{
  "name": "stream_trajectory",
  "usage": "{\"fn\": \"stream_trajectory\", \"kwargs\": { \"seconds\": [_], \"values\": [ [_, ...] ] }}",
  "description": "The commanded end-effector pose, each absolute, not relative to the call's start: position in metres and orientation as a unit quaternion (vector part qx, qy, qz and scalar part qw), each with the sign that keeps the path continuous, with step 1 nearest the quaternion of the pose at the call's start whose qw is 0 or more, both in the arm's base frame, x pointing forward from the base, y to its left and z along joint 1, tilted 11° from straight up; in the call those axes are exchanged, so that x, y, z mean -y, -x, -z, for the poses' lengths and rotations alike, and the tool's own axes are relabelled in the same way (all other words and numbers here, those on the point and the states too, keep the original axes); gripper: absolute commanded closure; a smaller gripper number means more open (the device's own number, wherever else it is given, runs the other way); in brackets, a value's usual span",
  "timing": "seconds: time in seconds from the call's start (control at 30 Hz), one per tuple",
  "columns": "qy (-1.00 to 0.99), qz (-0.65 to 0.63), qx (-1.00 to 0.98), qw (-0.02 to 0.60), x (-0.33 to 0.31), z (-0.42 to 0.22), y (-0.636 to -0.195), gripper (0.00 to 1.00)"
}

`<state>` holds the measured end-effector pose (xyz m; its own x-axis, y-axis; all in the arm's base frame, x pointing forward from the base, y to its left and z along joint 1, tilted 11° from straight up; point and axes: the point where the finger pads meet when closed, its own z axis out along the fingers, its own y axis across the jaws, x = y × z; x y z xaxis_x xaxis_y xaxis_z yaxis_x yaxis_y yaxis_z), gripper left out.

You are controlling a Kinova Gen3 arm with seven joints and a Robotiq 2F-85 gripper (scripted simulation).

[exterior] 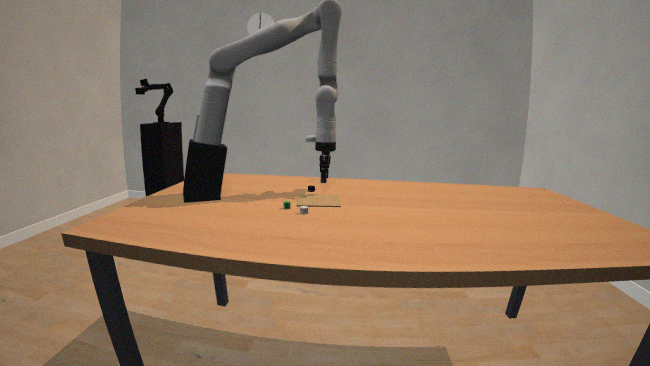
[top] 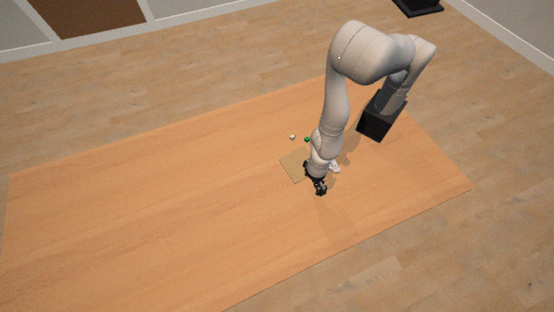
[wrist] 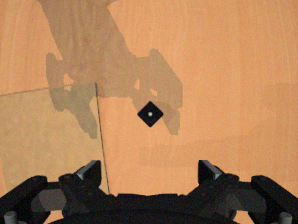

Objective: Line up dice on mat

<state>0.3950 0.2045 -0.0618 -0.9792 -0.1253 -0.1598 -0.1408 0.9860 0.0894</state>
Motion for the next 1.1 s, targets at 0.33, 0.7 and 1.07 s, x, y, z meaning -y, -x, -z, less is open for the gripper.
{"fn": "stream_trajectory", "kwargs": {
  "seconds": [0.33,0.7,1.07],
  "values": [
    [0.061,-0.051,-0.994,0.078,-0.205,0.060,-0.396,0.00],
    [0.061,-0.051,-0.994,0.078,-0.205,0.060,-0.396,0.00],
    [0.062,-0.048,-0.994,0.075,-0.200,0.039,-0.390,0.00]
  ]
}}
